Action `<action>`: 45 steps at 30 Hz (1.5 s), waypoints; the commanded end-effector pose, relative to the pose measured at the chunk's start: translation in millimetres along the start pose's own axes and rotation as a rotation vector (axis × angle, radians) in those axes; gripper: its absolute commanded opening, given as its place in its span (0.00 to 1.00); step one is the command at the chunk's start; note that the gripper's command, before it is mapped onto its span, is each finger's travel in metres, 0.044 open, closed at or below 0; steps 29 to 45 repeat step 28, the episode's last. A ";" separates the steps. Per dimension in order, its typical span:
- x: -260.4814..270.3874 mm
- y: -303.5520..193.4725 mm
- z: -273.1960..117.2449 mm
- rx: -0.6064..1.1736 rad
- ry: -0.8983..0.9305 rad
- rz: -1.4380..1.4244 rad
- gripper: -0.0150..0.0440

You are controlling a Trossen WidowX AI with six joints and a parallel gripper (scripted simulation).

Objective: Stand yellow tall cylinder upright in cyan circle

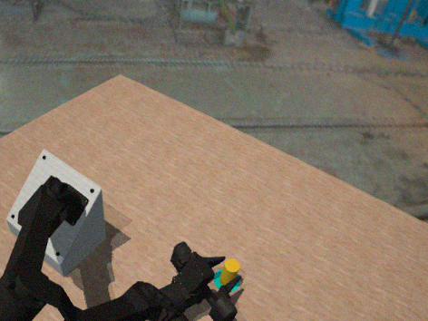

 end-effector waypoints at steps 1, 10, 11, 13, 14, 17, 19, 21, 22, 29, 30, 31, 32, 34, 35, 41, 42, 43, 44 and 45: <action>0.1 0.0 0.2 -0.003 0.001 -0.002 0.83; -0.6 10.1 -0.8 -0.003 0.002 -0.003 0.93; -0.9 17.1 -1.6 -0.002 0.002 -0.004 0.93; -1.0 31.1 -3.0 -0.003 0.002 -0.006 0.93; -0.7 38.1 -3.8 -0.004 0.002 -0.006 0.93; 1.1 58.9 -6.3 -0.007 0.001 -0.008 0.93; 3.2 72.5 -8.1 -0.011 0.000 -0.008 0.93; 5.7 84.5 -9.8 -0.015 0.000 -0.008 0.93; 6.4 87.6 -10.3 -0.016 -0.001 -0.008 0.93; 2.9 89.7 3.7 0.084 0.049 0.062 0.93; 2.9 89.7 3.7 0.084 0.049 0.062 0.93; 2.9 89.7 3.7 0.084 0.049 0.062 0.93; 2.9 89.7 3.7 0.084 0.049 0.062 0.93; 2.9 89.7 3.7 0.084 0.049 0.062 0.93; 2.9 89.7 3.7 0.084 0.049 0.062 0.93; 2.9 89.7 3.7 0.084 0.049 0.062 0.93; 2.9 89.7 3.7 0.084 0.049 0.062 0.93; 2.9 89.7 3.7 0.084 0.049 0.062 0.93; 2.9 89.7 3.7 0.084 0.049 0.062 0.93; 2.9 89.7 3.7 0.084 0.049 0.062 0.93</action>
Point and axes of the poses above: the point midway between the two fingers, 35 mm back from their tips, its own z axis out along the fingers, its own x axis across the jaws, y = z × x, the point moved 5 cm from there along -z, back along the fingers, and after that the axes turned 4 degrees about z, right-handed, at the moved point
